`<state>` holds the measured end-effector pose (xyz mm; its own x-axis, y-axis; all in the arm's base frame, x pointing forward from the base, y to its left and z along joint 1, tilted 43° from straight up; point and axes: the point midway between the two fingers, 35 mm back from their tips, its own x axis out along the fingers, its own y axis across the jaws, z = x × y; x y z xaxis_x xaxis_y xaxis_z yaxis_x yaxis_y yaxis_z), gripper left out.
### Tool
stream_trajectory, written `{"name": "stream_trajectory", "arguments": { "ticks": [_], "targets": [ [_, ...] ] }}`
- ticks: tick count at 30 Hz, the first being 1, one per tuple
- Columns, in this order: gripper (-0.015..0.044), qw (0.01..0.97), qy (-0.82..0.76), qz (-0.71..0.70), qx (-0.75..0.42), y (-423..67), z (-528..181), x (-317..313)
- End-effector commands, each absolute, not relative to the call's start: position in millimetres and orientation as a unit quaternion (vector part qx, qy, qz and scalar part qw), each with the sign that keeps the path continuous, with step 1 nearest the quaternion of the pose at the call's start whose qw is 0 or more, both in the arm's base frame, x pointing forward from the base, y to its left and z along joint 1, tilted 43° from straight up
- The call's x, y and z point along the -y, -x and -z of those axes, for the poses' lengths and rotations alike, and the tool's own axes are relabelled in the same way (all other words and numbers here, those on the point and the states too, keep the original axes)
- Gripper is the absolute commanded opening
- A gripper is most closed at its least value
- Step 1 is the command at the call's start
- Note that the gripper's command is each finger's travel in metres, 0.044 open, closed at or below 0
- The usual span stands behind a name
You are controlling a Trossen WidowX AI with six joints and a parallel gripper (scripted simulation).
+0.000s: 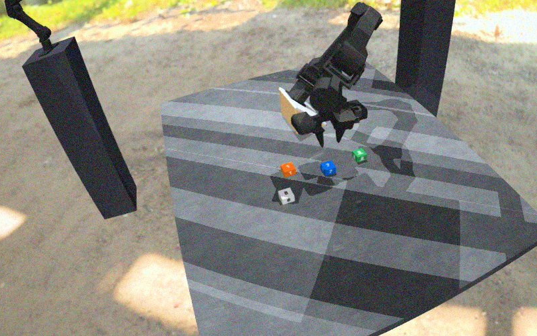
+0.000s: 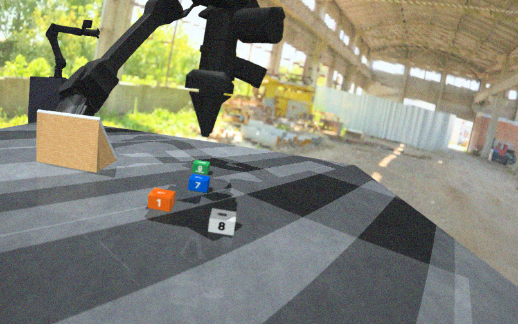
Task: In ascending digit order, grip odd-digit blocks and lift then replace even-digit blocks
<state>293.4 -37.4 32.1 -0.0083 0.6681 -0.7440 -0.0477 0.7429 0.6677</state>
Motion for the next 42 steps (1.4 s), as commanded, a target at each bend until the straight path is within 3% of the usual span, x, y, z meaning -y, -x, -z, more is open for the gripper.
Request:
{"name": "stream_trajectory", "arguments": {
  "ticks": [1, 5, 31, 42],
  "targets": [
    [0.0304, 0.652, -0.241, -0.276, -0.663, -285, -2, 3],
    [0.0400, 0.652, -0.241, -0.276, -0.663, -285, -1, 1],
    [0.0400, 0.652, -0.241, -0.277, -0.663, -284, 26, -24],
    [0.0120, 0.652, -0.241, -0.277, -0.663, -284, 26, -24]
  ]
}}
